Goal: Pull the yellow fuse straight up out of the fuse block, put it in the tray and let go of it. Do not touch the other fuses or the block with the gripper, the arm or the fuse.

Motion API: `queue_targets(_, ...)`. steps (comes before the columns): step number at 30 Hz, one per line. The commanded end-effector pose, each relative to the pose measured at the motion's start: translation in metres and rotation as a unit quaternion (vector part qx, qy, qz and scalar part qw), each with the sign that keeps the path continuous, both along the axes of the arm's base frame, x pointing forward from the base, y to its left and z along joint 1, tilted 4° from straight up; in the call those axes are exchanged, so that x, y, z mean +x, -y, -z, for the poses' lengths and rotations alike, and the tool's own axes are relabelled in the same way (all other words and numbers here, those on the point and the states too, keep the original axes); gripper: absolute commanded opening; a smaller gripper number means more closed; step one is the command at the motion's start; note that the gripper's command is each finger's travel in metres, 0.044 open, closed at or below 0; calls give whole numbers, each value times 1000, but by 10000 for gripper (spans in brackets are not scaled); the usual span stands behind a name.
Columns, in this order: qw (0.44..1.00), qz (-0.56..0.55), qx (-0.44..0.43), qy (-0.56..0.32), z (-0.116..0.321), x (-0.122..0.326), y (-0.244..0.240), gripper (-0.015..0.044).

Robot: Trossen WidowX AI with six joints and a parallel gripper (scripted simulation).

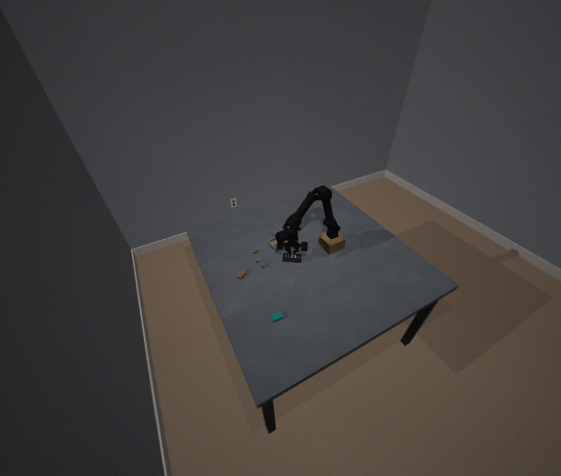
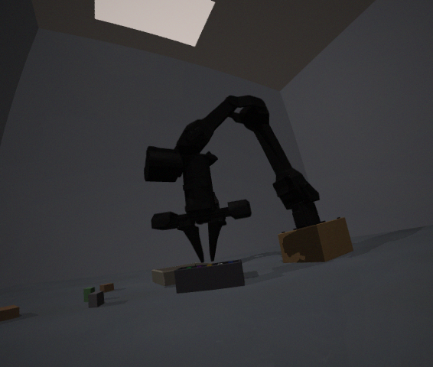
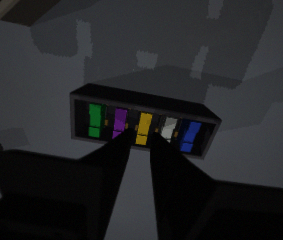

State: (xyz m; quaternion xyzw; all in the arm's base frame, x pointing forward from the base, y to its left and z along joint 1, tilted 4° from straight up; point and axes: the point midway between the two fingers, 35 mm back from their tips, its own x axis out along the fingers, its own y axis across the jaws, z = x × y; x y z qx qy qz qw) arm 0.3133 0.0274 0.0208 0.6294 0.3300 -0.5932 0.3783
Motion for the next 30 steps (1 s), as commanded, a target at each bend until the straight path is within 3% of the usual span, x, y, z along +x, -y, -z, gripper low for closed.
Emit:
queue_targets(1,1000,0,-1,-2,3,-1,1,74)
queue_targets(24,1000,0,-1,-2,13,0,1,74)
queue_targets(30,1000,1,0,-2,12,0,1,34)
